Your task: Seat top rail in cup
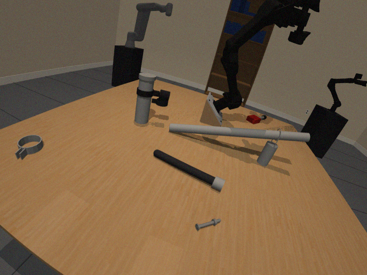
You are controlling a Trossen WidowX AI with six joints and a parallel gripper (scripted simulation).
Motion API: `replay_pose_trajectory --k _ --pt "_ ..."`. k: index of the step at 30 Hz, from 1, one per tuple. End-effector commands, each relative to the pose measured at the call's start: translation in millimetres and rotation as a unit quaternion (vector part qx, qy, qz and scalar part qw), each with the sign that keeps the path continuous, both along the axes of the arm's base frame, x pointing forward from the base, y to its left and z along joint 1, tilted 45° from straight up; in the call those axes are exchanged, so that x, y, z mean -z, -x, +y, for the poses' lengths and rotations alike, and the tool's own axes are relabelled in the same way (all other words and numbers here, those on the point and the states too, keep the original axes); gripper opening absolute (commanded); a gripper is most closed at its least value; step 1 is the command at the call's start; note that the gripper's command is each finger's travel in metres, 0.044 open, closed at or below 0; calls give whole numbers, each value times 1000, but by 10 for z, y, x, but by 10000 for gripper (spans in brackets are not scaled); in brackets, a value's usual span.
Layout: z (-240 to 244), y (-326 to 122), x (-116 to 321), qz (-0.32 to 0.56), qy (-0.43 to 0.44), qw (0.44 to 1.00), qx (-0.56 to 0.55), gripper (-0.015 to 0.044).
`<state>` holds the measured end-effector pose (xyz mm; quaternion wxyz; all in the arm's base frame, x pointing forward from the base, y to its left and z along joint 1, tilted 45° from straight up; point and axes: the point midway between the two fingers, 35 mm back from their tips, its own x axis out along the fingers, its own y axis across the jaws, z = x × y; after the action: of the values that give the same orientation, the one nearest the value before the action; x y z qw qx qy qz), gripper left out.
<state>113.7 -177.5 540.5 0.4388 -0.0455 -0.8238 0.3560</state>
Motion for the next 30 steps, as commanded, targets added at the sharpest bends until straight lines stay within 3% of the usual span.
replay_pose_trajectory --k 1,11,19,24,30 --pt "3 14 -4 -1 1 1000 1 426" --pt "546 988 -235 -31 118 987 109 440" --pt "1528 1484 -275 -8 256 940 227 440" --pt "2210 1471 -154 32 345 887 306 440" --pt "2974 1092 125 112 451 803 372 440"
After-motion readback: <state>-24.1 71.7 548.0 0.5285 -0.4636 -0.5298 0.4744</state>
